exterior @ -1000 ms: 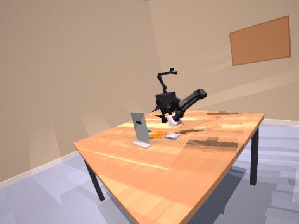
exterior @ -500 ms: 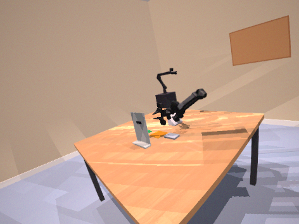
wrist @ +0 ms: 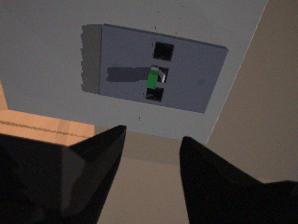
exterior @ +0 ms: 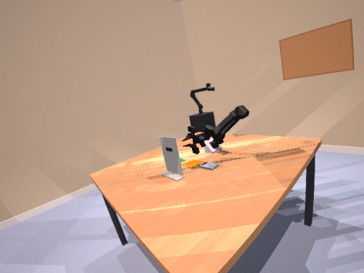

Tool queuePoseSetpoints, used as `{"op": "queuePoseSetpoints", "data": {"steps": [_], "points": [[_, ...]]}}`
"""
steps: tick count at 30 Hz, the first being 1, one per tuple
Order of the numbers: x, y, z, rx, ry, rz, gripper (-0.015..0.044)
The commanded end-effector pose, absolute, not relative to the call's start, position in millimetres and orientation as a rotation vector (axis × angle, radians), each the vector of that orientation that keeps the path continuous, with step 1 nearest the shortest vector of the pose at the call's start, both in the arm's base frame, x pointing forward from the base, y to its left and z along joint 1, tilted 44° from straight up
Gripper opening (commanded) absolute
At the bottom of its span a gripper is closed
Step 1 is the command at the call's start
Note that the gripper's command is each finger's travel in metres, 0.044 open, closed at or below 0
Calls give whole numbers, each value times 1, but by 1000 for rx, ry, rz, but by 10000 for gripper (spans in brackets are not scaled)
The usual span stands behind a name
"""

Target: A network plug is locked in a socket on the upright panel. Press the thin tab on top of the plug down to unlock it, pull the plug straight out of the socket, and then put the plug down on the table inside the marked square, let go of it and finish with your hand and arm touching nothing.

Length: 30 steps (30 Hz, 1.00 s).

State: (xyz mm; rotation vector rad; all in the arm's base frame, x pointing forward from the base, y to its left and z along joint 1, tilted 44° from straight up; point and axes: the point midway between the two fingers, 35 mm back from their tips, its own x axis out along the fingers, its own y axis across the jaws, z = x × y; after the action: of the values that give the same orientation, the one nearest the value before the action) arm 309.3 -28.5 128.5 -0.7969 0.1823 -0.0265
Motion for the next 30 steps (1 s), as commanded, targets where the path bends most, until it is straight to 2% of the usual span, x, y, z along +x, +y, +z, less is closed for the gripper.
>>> {"op": "queuePoseSetpoints", "data": {"steps": [1, 30], "points": [[321, -28, 129, -800, 183, -31, 156], [368, -24, 129, -799, 180, -33, 156]]}}
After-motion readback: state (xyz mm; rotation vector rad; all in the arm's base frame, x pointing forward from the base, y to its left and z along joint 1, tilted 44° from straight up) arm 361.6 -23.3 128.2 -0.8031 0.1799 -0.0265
